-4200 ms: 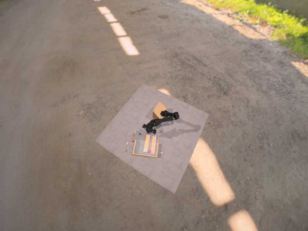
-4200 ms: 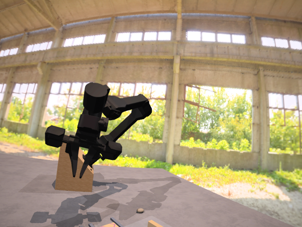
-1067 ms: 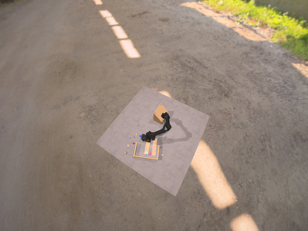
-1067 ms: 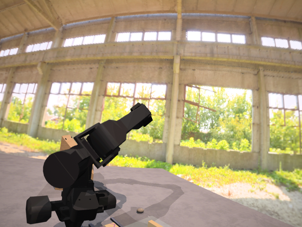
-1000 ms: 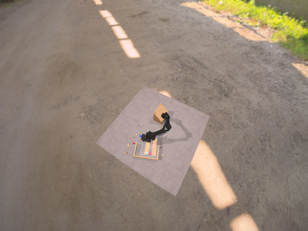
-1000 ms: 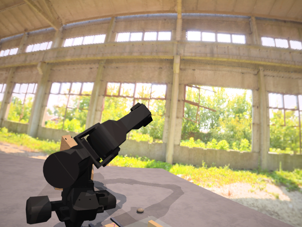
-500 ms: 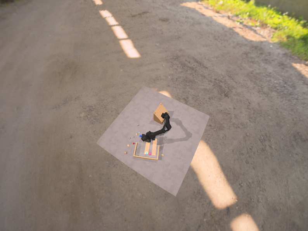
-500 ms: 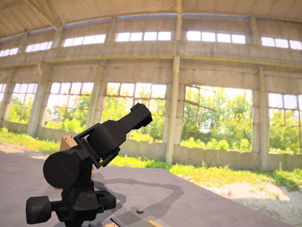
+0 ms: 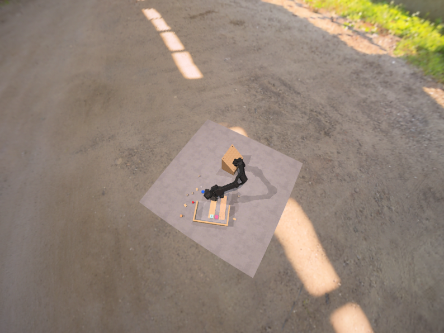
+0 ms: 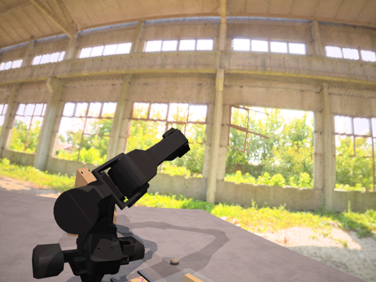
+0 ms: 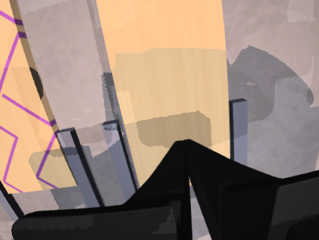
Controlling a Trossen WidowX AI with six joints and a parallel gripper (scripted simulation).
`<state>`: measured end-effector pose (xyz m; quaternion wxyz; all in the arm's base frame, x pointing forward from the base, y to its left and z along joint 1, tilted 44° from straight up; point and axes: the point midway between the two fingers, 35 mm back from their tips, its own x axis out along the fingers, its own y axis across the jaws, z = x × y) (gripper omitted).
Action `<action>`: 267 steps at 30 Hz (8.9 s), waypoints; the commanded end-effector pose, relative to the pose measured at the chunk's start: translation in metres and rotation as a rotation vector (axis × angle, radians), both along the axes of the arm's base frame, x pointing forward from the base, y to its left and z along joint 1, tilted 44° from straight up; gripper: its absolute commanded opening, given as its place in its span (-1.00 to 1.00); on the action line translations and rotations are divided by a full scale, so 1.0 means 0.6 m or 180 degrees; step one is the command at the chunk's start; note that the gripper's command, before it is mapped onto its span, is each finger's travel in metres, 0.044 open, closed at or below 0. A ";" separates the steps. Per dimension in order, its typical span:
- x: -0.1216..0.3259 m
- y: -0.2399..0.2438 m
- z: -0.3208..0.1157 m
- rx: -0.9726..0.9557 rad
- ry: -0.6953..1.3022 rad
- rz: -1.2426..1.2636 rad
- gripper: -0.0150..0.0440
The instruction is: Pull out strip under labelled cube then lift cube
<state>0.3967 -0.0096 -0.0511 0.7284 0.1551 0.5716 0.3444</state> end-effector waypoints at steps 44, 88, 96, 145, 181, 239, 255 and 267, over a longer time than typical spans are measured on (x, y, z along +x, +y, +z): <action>-0.036 -0.001 -0.021 0.0010 0.0009 0.0006 -0.49; -0.137 -0.019 -0.057 0.0006 0.0020 0.0006 -0.49; -0.154 -0.023 -0.063 0.0006 0.0022 0.0006 -0.49; -0.263 -0.044 -0.098 0.0000 0.0032 0.0006 -0.49; -0.282 -0.048 -0.104 -0.0001 0.0034 0.0006 -0.49; -0.025 -0.068 0.073 -0.0038 -0.0239 0.0270 1.00; 0.045 -0.045 0.104 -0.0035 -0.0247 0.0270 0.91; 0.050 -0.024 0.082 -0.0035 -0.0247 0.0270 0.36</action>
